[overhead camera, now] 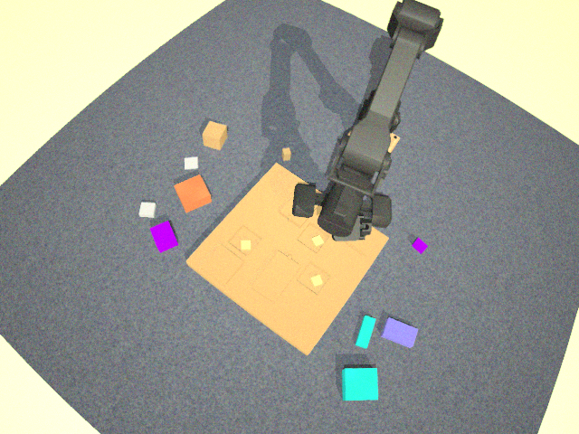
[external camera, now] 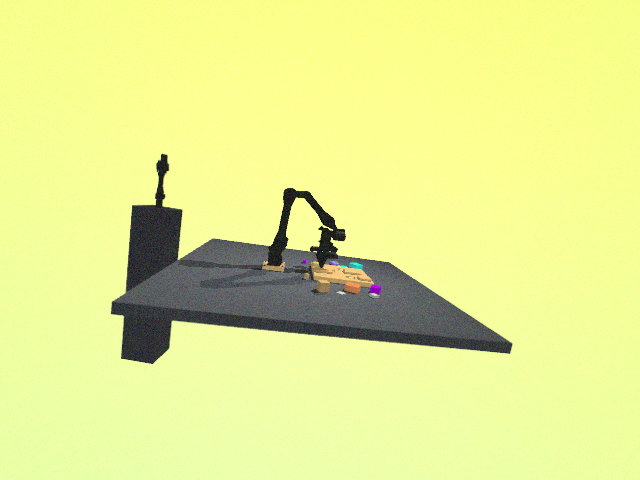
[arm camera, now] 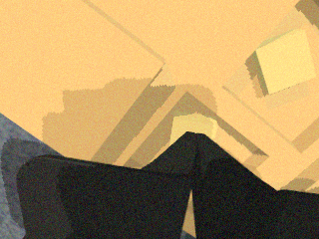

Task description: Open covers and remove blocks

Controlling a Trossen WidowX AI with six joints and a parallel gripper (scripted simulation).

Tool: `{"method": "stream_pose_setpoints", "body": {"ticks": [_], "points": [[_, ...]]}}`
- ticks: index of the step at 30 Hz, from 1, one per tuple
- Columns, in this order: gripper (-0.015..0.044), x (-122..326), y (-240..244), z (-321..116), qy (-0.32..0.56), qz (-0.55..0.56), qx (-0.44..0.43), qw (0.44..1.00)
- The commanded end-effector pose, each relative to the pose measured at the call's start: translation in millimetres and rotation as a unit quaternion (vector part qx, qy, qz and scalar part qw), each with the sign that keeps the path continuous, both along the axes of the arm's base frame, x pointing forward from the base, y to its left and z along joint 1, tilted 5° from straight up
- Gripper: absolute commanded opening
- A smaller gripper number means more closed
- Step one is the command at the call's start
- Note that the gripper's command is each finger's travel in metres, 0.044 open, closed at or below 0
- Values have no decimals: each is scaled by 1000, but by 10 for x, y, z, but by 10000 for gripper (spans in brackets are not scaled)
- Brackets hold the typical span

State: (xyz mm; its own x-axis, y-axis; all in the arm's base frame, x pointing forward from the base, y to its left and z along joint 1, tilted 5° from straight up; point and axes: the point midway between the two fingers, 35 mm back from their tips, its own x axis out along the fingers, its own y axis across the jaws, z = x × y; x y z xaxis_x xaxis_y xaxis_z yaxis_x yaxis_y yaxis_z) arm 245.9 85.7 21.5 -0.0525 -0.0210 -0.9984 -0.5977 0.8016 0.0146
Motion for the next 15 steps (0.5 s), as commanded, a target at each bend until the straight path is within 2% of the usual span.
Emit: {"method": "stream_pose_setpoints", "body": {"ticks": [1,15], "points": [[0,-7,3,-8,1,-1,1,1000],[0,-29,-16,-33,1,-1,1,1000]]}}
